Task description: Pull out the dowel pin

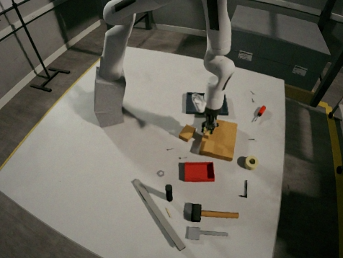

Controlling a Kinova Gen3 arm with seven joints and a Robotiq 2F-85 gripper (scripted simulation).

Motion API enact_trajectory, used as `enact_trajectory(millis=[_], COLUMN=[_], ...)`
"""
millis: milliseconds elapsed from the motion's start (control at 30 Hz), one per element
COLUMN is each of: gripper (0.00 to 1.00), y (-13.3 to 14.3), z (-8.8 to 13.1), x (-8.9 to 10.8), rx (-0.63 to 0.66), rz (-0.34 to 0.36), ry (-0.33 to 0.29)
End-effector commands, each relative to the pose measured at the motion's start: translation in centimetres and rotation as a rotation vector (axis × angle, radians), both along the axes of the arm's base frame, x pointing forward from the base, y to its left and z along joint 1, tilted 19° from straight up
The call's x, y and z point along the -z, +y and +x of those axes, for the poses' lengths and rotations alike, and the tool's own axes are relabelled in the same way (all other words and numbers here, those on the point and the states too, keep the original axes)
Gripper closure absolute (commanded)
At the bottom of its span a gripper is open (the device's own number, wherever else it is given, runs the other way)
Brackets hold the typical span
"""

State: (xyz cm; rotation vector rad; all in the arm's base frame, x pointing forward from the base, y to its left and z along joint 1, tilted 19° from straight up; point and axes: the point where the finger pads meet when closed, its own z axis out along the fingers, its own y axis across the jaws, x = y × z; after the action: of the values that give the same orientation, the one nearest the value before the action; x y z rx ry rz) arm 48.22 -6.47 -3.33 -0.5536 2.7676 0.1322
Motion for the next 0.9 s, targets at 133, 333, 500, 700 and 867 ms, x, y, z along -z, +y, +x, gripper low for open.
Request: enact_trajectory(millis=[133,333,500,700,867], gripper=[0.90,0.90,0.90,0.90,0.90], y=[-0.04,-0.04,-0.04,-0.04,-0.04], z=[0.04,0.04,0.04,0.04,0.04], x=[-0.07,-0.07,-0.08,-0.08,-0.08], rx=[-0.022,-0.045,-0.063,-0.078,-0.096], rz=[-0.007,-0.014,-0.020,-0.024,-0.029], ry=[-0.004,-0.008,-0.011,-0.013,-0.016])
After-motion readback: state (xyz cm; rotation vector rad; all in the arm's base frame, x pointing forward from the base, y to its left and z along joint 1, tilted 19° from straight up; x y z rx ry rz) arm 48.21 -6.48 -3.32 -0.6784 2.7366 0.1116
